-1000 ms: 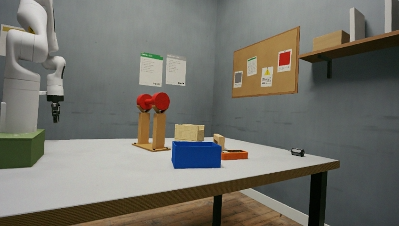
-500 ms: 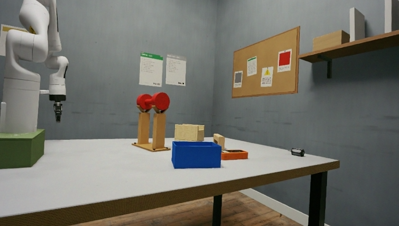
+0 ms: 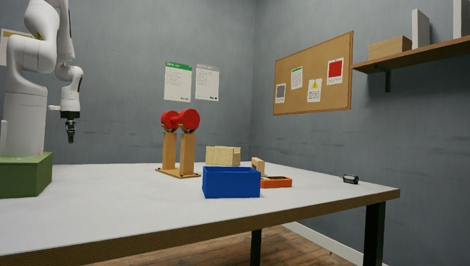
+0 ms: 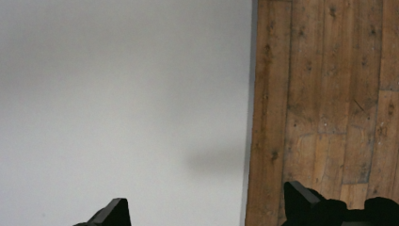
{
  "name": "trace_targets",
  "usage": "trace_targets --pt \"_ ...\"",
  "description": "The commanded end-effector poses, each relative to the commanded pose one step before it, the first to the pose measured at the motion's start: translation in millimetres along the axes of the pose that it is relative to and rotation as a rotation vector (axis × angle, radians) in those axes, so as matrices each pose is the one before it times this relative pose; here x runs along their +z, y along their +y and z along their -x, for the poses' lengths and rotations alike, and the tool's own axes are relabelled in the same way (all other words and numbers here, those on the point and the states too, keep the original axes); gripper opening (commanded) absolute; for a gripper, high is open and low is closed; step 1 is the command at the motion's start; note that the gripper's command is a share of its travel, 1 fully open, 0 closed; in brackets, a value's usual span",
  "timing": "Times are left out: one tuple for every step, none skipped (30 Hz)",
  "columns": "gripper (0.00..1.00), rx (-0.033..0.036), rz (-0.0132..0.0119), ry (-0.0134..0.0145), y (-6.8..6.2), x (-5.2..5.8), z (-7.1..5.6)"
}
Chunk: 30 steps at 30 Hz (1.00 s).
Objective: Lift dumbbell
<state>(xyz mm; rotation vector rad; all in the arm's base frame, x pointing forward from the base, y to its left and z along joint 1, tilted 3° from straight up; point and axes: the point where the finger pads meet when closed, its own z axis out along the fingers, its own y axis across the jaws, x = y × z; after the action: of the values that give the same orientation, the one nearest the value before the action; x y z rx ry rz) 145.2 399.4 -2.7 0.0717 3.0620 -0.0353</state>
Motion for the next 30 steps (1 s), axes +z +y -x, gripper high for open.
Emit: trace_targets --pt "1.00 -0.00390 0.00208 0.00114 0.72 -1.14 2.01" --pt "1.00 -0.00326 -0.00009 0.00069 0.03 -0.22 0.65" --pt "1.00 -0.00384 -0.00011 0.00081 0.04 -0.26 0.76" --pt "1.00 -0.00444 -0.00011 0.00093 0.04 -0.30 0.89" --pt "1.00 -0.00507 -0.00012 0.00106 0.03 -0.35 1.02" --pt "1.00 -0.00573 -0.00012 0.00119 0.03 -0.40 1.15" --pt "1.00 -0.00641 -0.00012 0.00132 0.02 -0.45 1.30" --pt "1.00 0.00000 0.00000 0.00000 0.00 0.00 0.00" --pt "1.00 0.00000 0.00000 0.00000 0.00 0.00 0.00" --pt "1.00 -0.00711 -0.00012 0.00146 0.00 -0.51 1.44" --pt "1.00 -0.00783 -0.00011 0.00159 -0.01 -0.56 1.60" --pt "1.00 -0.00856 -0.00009 0.00172 -0.04 -0.62 1.76" --pt "1.00 -0.00930 -0.00007 0.00185 -0.07 -0.69 1.92" --pt "1.00 -0.01005 -0.00004 0.00197 -0.11 -0.75 2.08" --pt "1.00 -0.01081 0.00000 0.00209 -0.16 -0.82 2.25" --pt "1.00 -0.01157 0.00005 0.00220 -0.22 -0.89 2.42" --pt "1.00 -0.01233 0.00010 0.00230 -0.29 -0.97 2.60" --pt "1.00 -0.01309 0.00016 0.00239 -0.36 -1.05 2.77" --pt "1.00 -0.01385 0.00023 0.00248 -0.46 -1.13 2.95" --pt "1.00 -0.01460 0.00030 0.00255 -0.56 -1.21 3.12" --pt "1.00 -0.01534 0.00038 0.00260 -0.68 -1.30 3.29" --pt "1.00 -0.01608 0.00046 0.00265 -0.81 -1.39 3.46" --pt "1.00 -0.01680 0.00055 0.00268 -0.95 -1.48 3.63" --pt "1.00 -0.01750 0.00065 0.00269 -1.11 -1.58 3.78" --pt "1.00 0.00000 0.00000 0.00000 0.00 0.00 0.00" --pt "1.00 0.00000 0.00000 0.00000 0.00 0.00 0.00" --pt "1.00 -0.01819 0.00074 0.00269 -1.29 -1.67 3.94" --pt "1.00 -0.01886 0.00084 0.00267 -1.48 -1.77 4.08" --pt "1.00 -0.01951 0.00093 0.00263 -1.69 -1.87 4.21" --pt "1.00 -0.02014 0.00102 0.00258 -1.91 -1.97 4.33"
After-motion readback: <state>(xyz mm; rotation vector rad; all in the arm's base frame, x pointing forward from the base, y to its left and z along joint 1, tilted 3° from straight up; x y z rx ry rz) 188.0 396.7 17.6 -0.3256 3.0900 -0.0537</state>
